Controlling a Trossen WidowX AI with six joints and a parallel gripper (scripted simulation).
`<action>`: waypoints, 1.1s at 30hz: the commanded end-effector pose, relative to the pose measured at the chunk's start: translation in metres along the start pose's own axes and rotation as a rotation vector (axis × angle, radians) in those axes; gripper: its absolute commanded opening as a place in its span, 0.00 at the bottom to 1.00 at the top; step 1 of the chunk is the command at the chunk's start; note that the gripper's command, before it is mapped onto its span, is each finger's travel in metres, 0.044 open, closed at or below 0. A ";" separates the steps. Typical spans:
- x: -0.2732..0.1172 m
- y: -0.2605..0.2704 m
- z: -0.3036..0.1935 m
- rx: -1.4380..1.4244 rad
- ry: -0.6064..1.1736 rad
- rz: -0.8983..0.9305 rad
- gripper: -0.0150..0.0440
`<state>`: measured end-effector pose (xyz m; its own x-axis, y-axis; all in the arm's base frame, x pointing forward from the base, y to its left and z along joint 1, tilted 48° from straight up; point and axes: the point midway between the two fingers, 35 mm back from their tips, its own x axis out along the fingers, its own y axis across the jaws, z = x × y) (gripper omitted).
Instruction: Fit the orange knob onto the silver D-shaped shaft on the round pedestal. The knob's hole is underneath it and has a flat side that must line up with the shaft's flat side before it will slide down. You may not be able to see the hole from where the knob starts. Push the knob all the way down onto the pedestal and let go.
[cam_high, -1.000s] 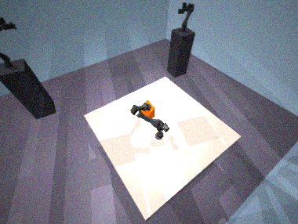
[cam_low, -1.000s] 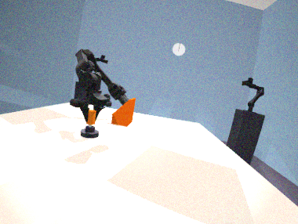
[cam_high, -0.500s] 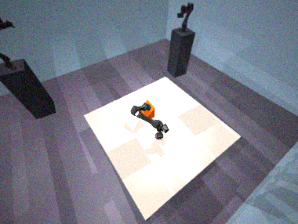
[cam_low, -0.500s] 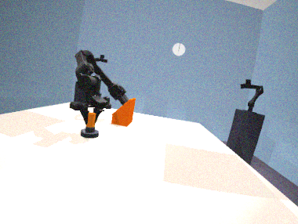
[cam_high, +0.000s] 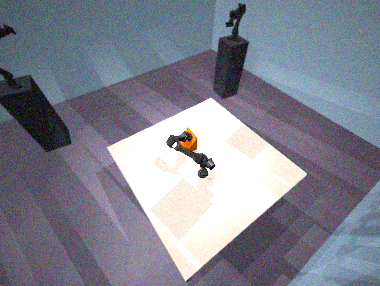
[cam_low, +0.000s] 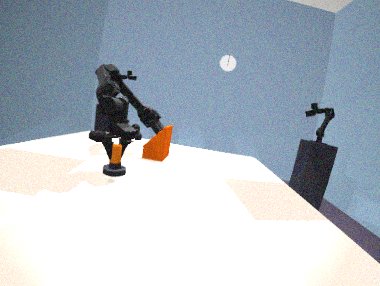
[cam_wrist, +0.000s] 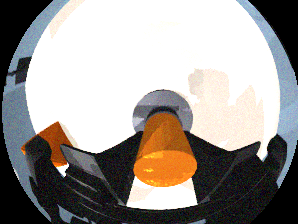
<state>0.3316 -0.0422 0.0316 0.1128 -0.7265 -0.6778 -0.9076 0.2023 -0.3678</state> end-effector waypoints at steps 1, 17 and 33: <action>-0.001 0.000 0.000 0.000 -0.001 -0.001 0.57; -0.001 0.000 0.000 0.000 -0.001 -0.001 1.00; -0.097 0.001 0.003 -0.001 -0.003 0.001 1.00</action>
<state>0.3240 0.0237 0.0861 0.1168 -0.7267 -0.6769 -0.9123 0.1909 -0.3623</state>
